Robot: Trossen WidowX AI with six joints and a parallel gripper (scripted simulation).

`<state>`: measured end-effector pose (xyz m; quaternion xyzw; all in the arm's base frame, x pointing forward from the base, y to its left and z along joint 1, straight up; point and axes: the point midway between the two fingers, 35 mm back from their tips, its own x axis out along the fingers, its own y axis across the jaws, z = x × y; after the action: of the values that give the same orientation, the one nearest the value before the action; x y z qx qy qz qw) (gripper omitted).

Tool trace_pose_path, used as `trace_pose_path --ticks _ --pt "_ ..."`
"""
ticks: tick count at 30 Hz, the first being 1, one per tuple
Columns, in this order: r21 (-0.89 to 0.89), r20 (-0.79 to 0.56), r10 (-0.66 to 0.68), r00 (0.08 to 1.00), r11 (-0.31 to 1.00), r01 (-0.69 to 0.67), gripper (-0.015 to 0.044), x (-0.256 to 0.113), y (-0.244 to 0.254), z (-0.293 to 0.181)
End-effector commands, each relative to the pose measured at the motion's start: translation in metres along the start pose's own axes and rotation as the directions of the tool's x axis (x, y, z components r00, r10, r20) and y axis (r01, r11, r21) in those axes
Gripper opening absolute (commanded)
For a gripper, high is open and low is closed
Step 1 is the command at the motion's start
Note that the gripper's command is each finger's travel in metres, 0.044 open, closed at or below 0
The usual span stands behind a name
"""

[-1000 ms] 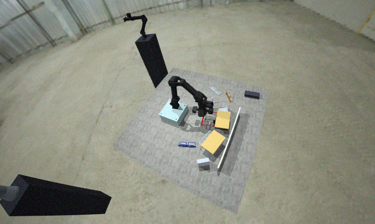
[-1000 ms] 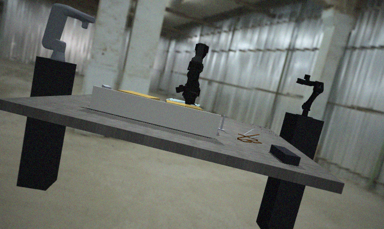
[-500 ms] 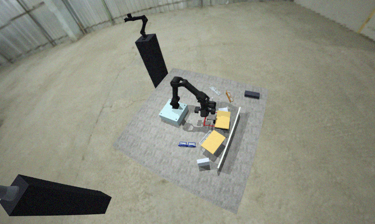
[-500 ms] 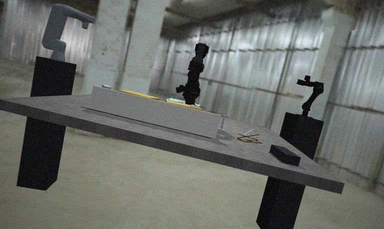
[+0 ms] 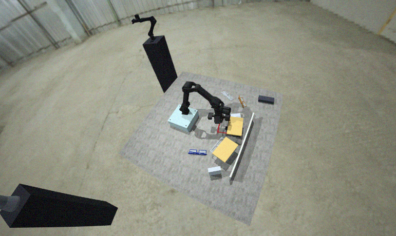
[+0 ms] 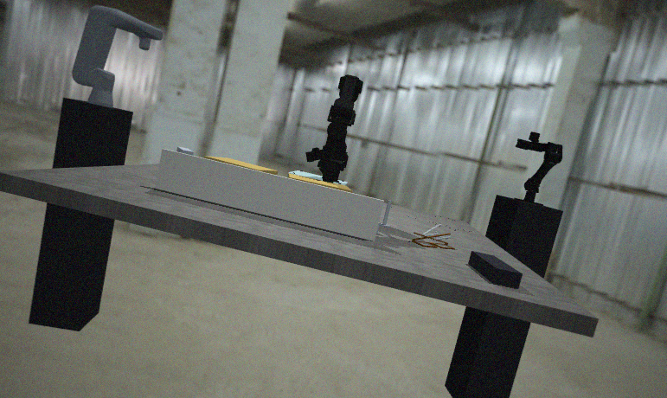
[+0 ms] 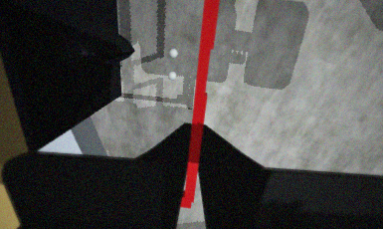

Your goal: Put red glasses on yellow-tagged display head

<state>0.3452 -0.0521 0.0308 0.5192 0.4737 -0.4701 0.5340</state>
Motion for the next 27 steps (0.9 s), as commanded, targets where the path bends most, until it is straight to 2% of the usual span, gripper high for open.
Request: trace_pose_path --ticks 1,27 --pt "0.006 0.002 -0.001 1.000 1.000 0.001 0.0000 0.000 0.007 0.000" --pt "0.006 0.002 -0.001 1.000 1.000 0.001 0.0000 0.004 0.043 0.000"
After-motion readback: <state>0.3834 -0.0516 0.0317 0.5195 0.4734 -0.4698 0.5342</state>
